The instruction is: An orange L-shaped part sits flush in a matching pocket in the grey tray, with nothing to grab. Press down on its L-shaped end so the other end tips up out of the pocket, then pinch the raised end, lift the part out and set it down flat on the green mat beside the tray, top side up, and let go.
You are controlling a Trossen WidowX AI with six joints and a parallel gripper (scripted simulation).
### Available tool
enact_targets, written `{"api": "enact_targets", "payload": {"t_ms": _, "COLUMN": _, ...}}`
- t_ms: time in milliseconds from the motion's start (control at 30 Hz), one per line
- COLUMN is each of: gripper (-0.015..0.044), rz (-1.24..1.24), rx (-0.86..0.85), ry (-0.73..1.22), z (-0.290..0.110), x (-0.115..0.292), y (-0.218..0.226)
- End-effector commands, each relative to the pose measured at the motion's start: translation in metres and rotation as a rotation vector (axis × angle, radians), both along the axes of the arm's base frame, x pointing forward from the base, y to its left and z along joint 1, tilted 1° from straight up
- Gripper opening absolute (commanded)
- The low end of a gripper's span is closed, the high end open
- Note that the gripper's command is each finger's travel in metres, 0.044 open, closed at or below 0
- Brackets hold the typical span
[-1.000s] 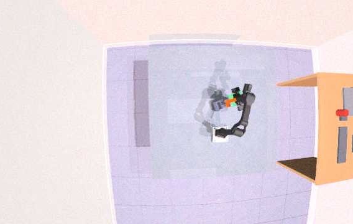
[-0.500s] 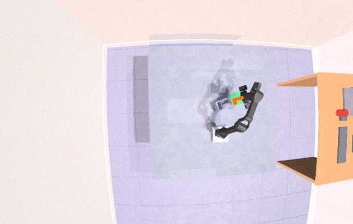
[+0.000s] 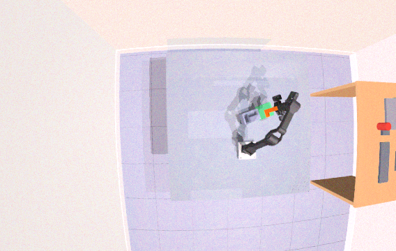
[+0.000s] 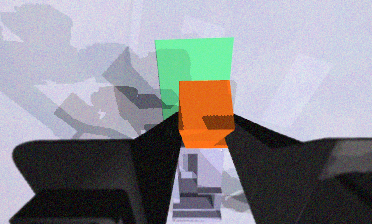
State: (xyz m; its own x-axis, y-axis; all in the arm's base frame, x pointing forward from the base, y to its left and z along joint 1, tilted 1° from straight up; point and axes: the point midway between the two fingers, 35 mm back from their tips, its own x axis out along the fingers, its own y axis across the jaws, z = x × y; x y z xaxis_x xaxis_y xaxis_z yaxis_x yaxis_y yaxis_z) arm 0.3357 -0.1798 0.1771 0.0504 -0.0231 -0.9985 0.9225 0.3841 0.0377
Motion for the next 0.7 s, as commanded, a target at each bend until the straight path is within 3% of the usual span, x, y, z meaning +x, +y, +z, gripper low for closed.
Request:
{"api": "enact_targets", "payload": {"t_ms": 0, "gripper": 0.0, "rz": 0.005, "rx": 0.003, "ry": -0.004, "z": -0.005, "x": 0.001, "y": -0.001}}
{"api": "enact_targets", "payload": {"t_ms": 667, "gripper": 0.0, "rz": 0.005, "rx": 0.003, "ry": -0.004, "z": -0.037, "x": 0.003, "y": -0.002}}
